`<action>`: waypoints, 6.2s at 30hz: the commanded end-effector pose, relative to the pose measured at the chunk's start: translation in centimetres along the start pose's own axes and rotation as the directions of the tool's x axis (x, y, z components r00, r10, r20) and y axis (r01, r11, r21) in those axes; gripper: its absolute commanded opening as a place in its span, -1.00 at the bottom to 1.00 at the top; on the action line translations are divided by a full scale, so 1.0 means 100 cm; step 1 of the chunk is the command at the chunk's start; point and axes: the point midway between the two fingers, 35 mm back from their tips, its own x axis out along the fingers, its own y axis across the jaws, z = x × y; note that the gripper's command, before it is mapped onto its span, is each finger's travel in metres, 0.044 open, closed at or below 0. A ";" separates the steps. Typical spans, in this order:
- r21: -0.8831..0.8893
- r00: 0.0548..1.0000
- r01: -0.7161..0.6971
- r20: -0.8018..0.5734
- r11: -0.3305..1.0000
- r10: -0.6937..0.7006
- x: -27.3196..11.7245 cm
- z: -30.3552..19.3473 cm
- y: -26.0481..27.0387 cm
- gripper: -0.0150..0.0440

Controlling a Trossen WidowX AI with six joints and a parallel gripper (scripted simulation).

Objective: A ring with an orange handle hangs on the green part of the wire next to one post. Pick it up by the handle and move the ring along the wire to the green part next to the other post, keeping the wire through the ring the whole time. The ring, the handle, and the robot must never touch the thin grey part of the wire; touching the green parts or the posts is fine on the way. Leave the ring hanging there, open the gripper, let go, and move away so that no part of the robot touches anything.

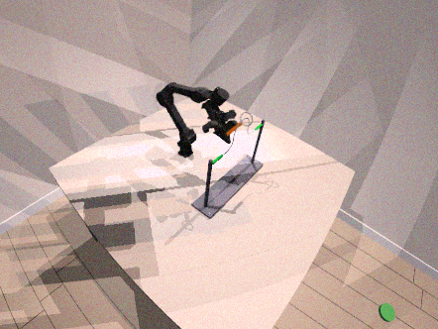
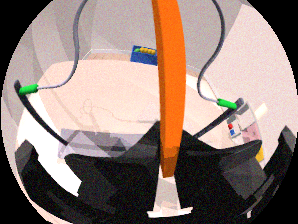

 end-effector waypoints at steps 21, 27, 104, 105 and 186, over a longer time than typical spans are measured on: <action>-0.324 0.972 0.235 0.092 0.916 -0.217 -0.001 0.004 -0.022 -1.00; -0.398 0.956 0.292 0.124 0.869 -0.265 -0.002 0.007 -0.027 -1.00; -0.616 0.878 0.472 0.266 0.631 -0.398 0.019 -0.025 -0.020 -1.00; -0.604 0.884 0.462 0.256 0.649 -0.391 0.020 -0.027 -0.018 -1.00; 0.257 0.985 -0.163 0.098 0.953 0.142 0.029 -0.058 0.178 -1.00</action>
